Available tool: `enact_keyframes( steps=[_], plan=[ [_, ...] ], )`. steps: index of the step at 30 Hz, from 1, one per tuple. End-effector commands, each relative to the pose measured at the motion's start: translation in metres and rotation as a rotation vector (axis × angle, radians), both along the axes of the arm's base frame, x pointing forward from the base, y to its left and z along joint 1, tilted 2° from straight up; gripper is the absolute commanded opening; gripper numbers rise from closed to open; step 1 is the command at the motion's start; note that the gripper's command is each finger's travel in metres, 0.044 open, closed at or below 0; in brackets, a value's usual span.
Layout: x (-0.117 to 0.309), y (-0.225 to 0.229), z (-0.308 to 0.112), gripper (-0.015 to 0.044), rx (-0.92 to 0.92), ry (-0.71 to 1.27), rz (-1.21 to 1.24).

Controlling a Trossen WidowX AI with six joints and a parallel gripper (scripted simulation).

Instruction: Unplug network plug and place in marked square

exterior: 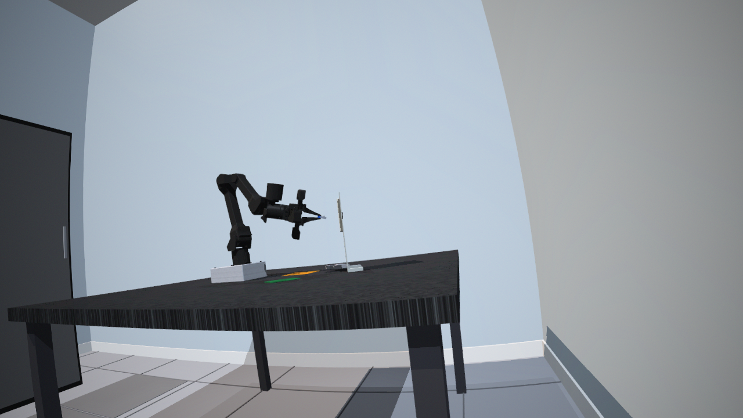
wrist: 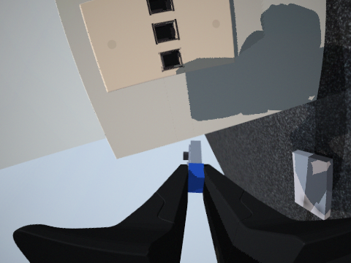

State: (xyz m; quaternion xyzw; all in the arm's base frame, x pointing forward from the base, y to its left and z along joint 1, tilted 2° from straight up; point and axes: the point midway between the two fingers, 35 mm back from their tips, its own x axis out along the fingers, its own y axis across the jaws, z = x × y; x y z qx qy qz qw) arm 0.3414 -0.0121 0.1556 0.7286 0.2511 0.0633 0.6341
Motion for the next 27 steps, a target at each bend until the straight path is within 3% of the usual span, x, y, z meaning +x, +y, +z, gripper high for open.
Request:
enact_keyframes(
  steps=[1,27],
  plan=[
    [-0.004,0.01,-0.006,0.0,-0.002,0.048,-0.015],
    [-0.051,0.065,-0.068,0.0,-0.143,0.406,-0.062]
  ],
)
